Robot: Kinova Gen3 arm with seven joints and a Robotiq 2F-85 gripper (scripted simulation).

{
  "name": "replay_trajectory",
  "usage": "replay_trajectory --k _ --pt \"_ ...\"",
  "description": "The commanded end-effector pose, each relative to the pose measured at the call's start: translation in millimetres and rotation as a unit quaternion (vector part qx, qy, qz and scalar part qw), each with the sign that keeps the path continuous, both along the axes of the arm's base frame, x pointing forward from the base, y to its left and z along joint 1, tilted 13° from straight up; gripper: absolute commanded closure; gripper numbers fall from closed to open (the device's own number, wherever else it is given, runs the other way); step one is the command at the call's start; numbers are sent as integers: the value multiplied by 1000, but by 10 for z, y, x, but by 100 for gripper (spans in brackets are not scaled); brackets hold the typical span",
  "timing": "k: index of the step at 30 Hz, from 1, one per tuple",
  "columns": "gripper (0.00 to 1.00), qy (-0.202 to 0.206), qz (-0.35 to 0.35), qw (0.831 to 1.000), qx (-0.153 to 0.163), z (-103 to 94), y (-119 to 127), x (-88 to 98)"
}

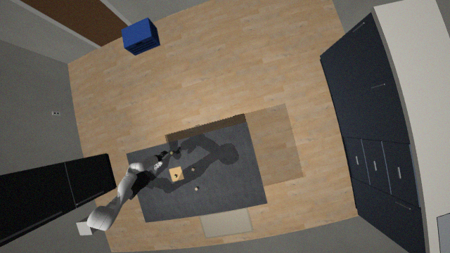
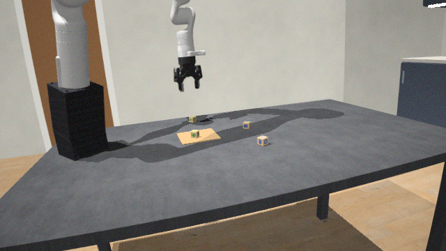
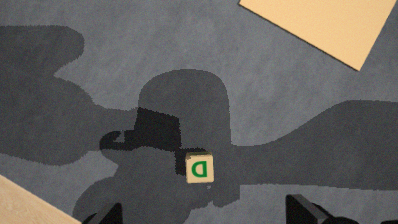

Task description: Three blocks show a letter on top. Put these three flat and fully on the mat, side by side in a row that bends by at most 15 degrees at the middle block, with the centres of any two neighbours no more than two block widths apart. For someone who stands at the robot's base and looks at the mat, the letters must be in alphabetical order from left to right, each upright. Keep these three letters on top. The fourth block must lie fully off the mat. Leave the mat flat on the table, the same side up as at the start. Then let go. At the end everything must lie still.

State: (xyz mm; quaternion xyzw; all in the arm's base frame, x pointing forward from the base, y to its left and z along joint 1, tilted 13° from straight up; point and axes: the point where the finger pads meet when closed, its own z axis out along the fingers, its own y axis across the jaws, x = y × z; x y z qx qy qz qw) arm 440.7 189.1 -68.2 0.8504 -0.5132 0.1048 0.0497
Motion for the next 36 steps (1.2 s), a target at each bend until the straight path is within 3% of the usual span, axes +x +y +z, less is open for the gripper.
replay_trajectory --k 1,16,21,26,31,33,36 --pt "0 -1 0 1000 1 8 6 5" --pt "0 -8 -66 998 9 -49 -3 -26" --pt "0 -18 -148 989 18 -115 -13 -54" --pt "0 -34 -256 966 30 -197 -26 -76" --pt "0 -56 -375 924 43 -281 -40 -77" --pt "0 -56 -375 924 43 -281 -40 -77" --pt "0 -71 -445 891 51 -327 -48 -65"
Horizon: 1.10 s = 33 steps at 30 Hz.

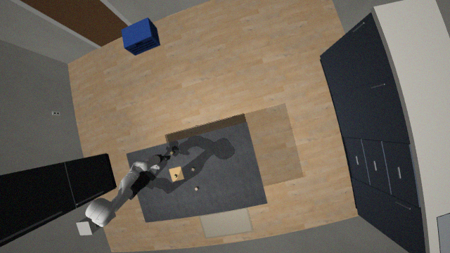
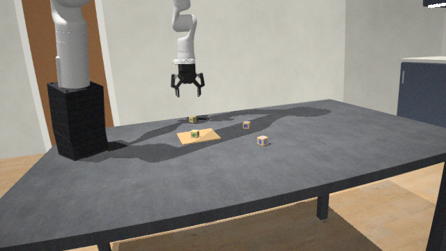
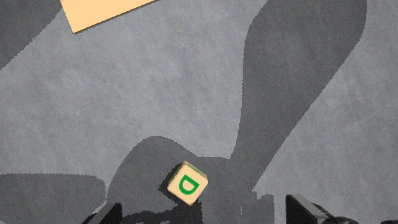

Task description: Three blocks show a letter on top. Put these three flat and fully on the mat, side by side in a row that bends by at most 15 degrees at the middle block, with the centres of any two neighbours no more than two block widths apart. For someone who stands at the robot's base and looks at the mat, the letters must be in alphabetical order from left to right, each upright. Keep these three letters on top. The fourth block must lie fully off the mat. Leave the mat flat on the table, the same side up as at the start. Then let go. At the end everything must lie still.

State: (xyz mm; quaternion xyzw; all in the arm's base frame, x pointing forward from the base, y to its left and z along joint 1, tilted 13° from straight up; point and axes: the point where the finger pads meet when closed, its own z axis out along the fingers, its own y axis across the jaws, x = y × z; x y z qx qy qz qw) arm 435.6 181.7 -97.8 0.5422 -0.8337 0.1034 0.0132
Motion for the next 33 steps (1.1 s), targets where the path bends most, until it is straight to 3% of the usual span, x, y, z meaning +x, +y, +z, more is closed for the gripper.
replay_trajectory --k 1,12,21,27,28,33 --pt "0 -11 -45 999 3 -45 23 -8" --pt "0 -63 -257 964 25 -146 -5 85" --pt "0 -79 -311 947 32 -167 -14 122" --pt "0 -81 -318 944 33 -170 -16 128" --pt "38 -81 -318 944 33 -170 -16 128" --pt "38 -81 -318 944 33 -170 -16 128"
